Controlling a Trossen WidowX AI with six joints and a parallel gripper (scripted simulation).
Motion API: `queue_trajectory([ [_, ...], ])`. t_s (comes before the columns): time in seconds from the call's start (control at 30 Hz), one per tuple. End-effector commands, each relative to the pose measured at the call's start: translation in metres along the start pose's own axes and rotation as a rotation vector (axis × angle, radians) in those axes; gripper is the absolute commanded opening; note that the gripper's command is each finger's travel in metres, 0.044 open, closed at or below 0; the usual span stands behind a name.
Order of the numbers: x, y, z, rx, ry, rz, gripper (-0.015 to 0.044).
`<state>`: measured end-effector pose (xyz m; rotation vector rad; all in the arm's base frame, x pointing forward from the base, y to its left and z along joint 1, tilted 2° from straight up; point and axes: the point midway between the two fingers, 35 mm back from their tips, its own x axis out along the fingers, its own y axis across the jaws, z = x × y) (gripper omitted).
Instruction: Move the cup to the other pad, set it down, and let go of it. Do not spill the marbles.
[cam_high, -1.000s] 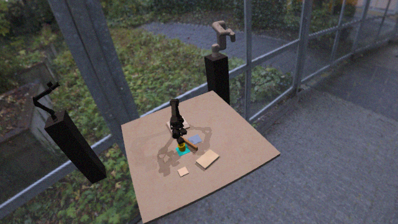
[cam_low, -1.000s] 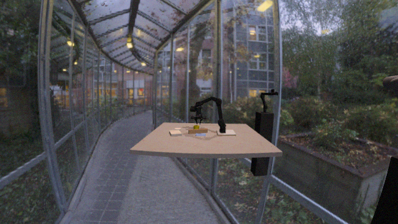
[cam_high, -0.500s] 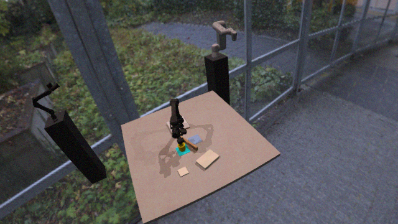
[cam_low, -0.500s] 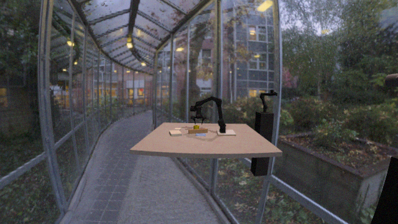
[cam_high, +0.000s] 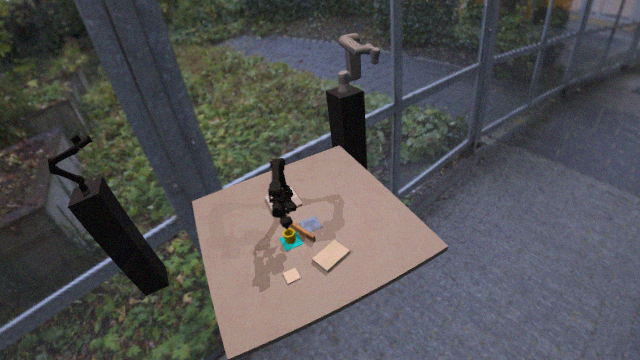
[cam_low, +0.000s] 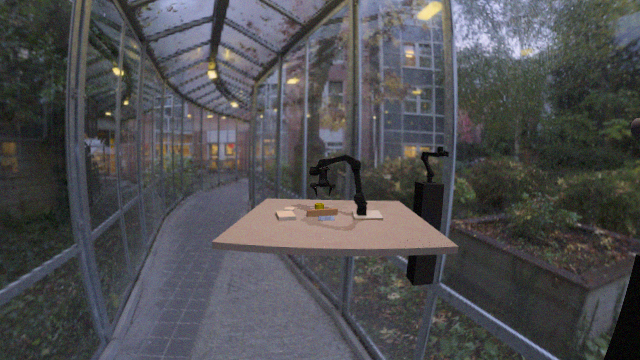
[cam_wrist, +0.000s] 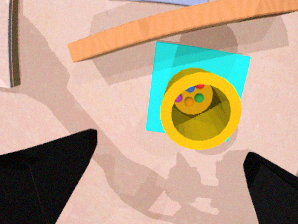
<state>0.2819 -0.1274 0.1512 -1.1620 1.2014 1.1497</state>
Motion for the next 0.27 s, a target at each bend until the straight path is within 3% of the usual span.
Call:
queue_trajectory([
  [0.0,-0.014,0.000,0.000,-0.005,-0.001,-0.005,0.0440],
  [0.23,-0.024,0.000,-0.001,-0.006,-0.001,-0.006,0.0440],
])
